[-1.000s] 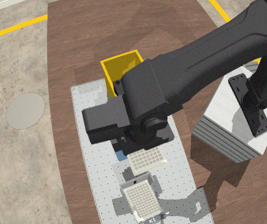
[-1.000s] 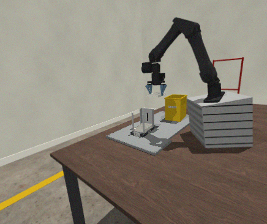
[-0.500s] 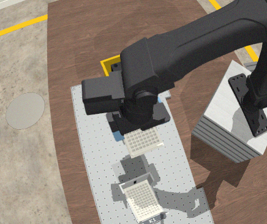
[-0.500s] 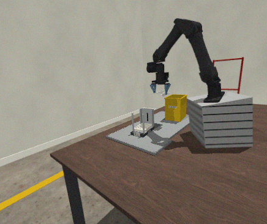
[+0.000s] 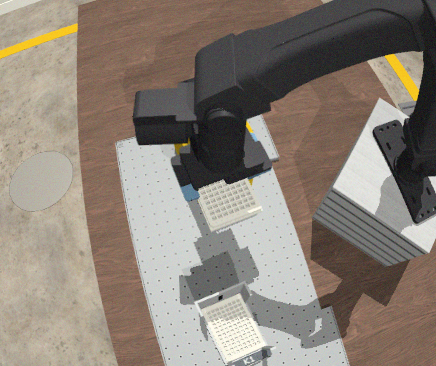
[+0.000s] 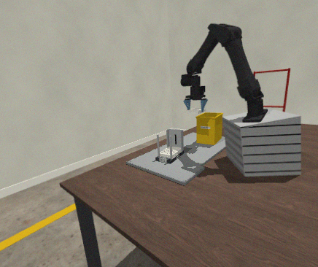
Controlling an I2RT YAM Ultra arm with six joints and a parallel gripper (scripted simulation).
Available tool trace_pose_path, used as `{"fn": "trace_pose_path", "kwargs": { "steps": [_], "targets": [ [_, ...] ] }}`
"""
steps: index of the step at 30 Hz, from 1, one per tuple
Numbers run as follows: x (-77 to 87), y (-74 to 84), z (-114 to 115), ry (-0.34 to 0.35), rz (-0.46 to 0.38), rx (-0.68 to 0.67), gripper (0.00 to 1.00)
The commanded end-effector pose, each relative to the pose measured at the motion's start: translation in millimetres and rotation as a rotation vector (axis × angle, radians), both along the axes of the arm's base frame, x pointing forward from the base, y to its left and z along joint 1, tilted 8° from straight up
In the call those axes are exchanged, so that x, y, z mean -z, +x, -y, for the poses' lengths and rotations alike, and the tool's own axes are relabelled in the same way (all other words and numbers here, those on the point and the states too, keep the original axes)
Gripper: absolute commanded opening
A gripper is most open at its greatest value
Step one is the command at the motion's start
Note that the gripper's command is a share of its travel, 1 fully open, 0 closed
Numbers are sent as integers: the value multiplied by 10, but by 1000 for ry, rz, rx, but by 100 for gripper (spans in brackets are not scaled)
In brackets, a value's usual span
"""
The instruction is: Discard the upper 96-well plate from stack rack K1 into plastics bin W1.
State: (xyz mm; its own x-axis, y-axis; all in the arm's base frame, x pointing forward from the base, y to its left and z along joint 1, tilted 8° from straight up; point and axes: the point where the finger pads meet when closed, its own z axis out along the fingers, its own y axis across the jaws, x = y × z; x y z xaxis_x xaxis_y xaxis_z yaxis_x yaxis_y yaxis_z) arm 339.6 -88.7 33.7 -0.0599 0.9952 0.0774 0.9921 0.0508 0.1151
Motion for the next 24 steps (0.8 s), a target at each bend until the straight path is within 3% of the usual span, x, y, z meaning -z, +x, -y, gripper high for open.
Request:
{"fn": "trace_pose_path", "kwargs": {
  "steps": [1,24],
  "targets": [
    [-33,-5,120,-9,14,-11,0],
    [37,-150,806,-11,13,-11,0]
  ]
}}
